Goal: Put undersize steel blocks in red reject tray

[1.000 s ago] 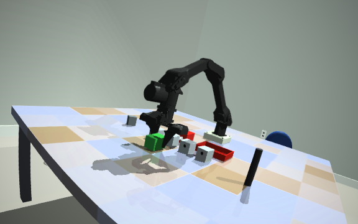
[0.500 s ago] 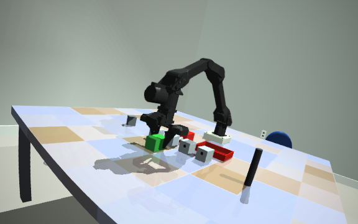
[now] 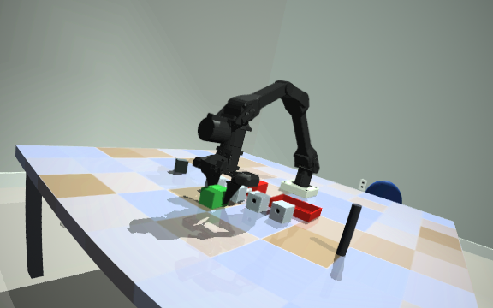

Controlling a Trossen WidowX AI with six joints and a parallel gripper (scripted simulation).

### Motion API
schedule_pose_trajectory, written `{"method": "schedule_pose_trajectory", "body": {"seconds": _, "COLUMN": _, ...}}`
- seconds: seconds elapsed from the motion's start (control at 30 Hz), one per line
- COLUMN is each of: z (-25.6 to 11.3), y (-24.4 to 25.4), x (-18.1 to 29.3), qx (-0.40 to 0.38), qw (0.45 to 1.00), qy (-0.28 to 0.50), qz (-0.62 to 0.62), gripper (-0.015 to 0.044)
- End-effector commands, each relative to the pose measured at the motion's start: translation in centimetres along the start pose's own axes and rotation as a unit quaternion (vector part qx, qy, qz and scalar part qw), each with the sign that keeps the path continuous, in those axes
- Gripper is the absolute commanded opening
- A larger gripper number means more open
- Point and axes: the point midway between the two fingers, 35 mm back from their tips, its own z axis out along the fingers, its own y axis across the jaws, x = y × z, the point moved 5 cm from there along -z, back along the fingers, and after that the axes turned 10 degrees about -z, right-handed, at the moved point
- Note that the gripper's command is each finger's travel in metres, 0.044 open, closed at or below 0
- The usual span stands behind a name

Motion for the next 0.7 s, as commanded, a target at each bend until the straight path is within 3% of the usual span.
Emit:
{"method": "schedule_pose_trajectory", "body": {"seconds": 0.0, "z": -0.54, "y": -0.09, "x": -0.46, "qx": 0.001, "qw": 1.000, "qy": -0.008, "qz": 0.001, "gripper": 0.0000}}
{"method": "schedule_pose_trajectory", "body": {"seconds": 0.67, "z": -0.57, "y": -0.20, "x": -1.06, "qx": 0.001, "qw": 1.000, "qy": -0.009, "qz": 0.001, "gripper": 0.0000}}
